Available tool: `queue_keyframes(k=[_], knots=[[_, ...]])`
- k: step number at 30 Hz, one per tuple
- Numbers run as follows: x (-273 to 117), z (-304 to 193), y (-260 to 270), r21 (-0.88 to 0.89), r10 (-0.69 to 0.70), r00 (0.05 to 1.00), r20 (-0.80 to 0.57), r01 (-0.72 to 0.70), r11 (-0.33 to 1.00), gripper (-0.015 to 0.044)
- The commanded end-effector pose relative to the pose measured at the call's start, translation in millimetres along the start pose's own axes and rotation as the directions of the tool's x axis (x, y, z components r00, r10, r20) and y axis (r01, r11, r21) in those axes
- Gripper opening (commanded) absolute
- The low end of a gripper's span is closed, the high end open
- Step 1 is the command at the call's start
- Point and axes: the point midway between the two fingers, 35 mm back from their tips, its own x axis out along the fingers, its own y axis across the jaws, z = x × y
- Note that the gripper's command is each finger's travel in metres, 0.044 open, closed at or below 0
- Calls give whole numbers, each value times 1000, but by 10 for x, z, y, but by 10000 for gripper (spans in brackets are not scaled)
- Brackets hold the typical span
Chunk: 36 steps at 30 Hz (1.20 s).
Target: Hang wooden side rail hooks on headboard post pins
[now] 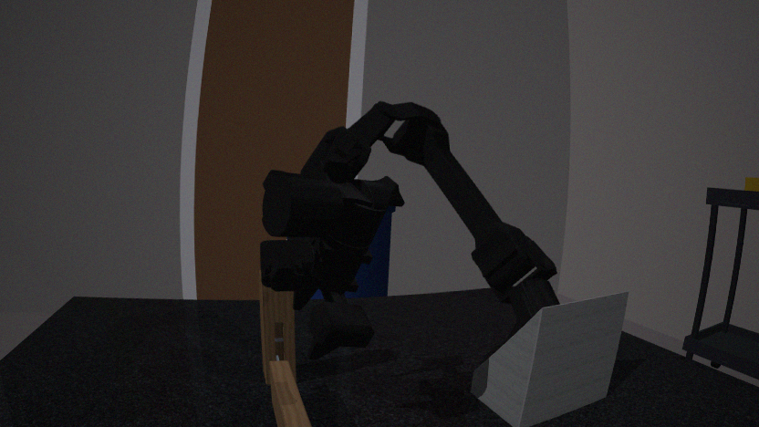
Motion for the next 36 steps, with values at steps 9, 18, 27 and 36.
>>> queue_keyframes(k=[9, 18, 27, 36], knots=[[-6, 238, 83, -672, 212, 971, -109, -230, 705, 440], [-52, 376, 110, -928, 349, 921, -173, -271, 255, 440], [-77, 426, 115, -969, 399, 896, -195, -240, 63, 440], [40, 405, 167, -969, 400, 896, -195, -239, 63, 440]])
